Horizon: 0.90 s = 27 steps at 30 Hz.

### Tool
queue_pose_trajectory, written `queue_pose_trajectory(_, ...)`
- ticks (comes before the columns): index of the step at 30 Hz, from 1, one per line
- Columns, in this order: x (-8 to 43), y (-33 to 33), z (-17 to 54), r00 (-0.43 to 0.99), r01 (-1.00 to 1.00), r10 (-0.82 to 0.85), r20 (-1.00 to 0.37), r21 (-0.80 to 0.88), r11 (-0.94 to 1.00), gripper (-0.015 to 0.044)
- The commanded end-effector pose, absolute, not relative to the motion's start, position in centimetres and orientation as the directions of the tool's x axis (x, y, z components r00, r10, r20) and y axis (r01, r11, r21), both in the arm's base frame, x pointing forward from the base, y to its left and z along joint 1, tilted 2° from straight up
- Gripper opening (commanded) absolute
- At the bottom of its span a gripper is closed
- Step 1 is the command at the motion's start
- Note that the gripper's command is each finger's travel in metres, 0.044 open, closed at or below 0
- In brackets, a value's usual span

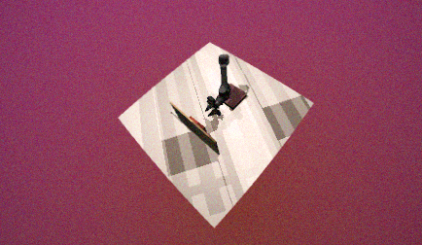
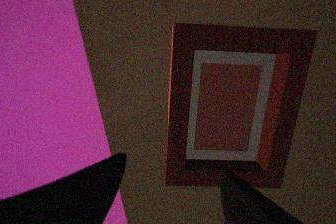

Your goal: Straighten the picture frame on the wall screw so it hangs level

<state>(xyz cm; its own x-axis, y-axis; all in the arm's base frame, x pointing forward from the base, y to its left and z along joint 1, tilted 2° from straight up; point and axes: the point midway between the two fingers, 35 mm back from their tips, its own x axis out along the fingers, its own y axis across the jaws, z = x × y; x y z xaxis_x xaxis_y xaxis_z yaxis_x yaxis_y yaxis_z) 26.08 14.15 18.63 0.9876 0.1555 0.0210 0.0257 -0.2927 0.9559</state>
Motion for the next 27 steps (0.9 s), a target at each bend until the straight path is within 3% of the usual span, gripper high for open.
queue_pose_trajectory(1, 23.9, 14.3, 19.9, 0.987, 0.023, 0.157, 0.031, 0.945, -0.326, 0.026)
queue_pose_trajectory(14, 16.7, 11.0, 21.2, 0.988, 0.048, 0.153, 0.017, 0.911, -0.409, 0.026)
queue_pose_trajectory(27, 16.5, 10.7, 21.1, 0.988, 0.049, 0.153, 0.016, 0.909, -0.413, 0.026)
